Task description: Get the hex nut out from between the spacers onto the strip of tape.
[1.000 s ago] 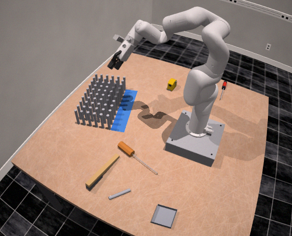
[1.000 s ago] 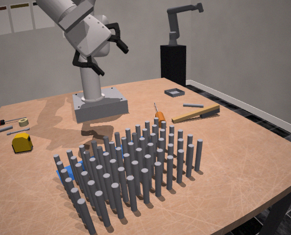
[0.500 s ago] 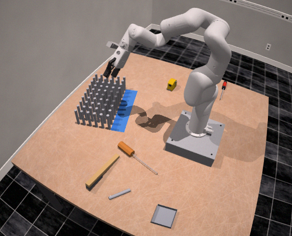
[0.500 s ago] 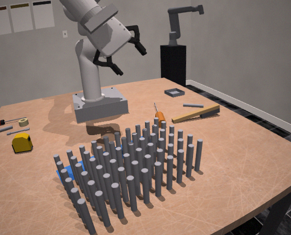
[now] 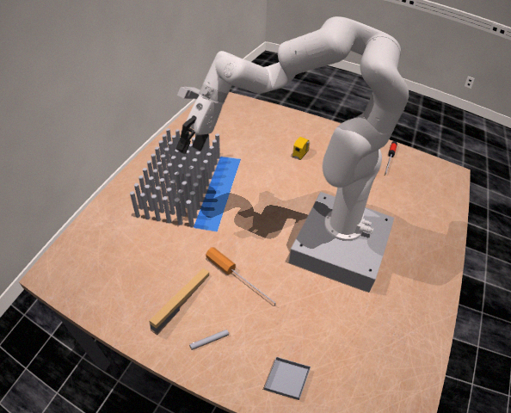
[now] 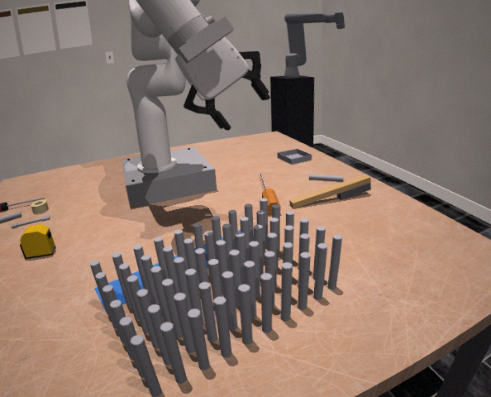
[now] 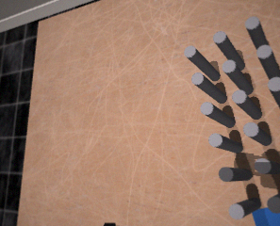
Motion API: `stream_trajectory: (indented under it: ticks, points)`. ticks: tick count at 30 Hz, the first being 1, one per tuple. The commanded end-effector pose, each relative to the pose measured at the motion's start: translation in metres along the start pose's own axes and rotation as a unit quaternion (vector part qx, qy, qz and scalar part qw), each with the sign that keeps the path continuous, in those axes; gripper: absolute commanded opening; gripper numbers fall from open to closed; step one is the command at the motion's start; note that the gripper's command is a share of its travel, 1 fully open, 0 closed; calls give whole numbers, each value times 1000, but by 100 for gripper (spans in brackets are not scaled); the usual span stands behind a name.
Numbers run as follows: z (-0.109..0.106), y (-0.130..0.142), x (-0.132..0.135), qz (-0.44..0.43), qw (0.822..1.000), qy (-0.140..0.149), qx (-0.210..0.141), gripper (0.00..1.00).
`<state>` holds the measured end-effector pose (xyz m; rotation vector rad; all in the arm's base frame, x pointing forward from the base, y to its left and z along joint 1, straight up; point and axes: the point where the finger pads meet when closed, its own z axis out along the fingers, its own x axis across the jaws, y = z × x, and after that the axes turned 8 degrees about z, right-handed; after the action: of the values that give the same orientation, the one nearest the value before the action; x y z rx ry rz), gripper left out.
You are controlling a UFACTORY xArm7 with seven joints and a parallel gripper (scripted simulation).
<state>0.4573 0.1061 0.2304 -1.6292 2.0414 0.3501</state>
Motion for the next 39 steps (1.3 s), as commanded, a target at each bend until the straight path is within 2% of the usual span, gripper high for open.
stream_trajectory:
  ticks: [1,9,11,29,31,39]
  points:
    - [1,0,-3,2,1000,3,0,100]
    - [1,0,-3,2,1000,3,0,100]
    - [36,34,-23,25,998,45,-24,100]
    - [36,34,-23,25,998,45,-24,100]
    - [66,68,-33,47,994,90,-38,100]
    - [66,68,-33,47,994,90,-38,100]
